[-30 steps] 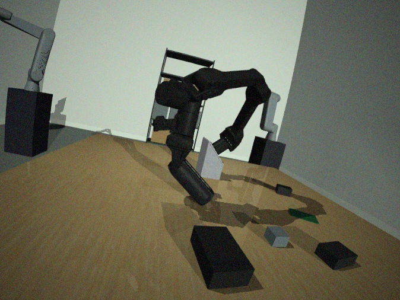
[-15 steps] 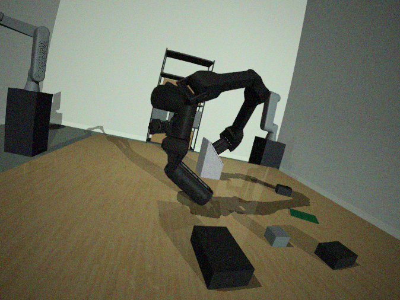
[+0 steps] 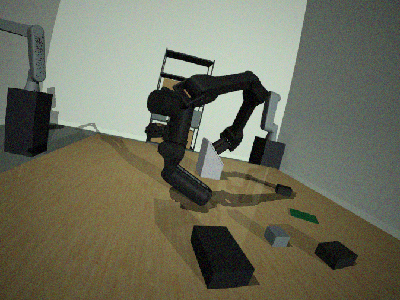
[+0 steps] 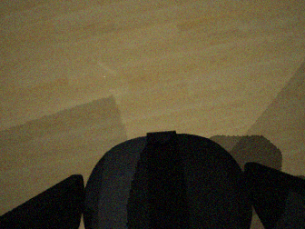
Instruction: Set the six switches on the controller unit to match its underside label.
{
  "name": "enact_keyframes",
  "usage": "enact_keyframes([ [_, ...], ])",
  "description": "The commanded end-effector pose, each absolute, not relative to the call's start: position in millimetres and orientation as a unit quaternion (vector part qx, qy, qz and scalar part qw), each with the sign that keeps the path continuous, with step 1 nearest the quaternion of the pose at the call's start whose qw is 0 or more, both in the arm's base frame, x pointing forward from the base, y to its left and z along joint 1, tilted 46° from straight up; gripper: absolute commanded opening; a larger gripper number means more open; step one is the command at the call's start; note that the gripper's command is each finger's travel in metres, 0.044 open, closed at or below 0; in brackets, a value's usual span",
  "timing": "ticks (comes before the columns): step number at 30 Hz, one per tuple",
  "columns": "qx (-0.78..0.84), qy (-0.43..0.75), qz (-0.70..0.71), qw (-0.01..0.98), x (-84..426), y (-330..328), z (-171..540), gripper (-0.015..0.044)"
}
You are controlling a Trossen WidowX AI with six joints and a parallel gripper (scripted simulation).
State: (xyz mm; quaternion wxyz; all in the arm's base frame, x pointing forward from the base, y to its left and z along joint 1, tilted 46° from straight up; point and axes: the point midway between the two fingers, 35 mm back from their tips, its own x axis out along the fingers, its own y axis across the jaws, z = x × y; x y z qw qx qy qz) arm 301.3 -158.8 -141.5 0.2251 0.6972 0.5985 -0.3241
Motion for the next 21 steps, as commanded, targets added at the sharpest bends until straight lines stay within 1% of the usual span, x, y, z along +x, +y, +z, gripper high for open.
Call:
enact_keyframes([
  [1, 0.695, 0.605, -0.319, 0.221, 302.2, -151.2, -145.3, 0.0338],
  [21, 0.695, 0.605, -0.319, 0.221, 301.9, -145.7, -160.2, 0.0338],
])
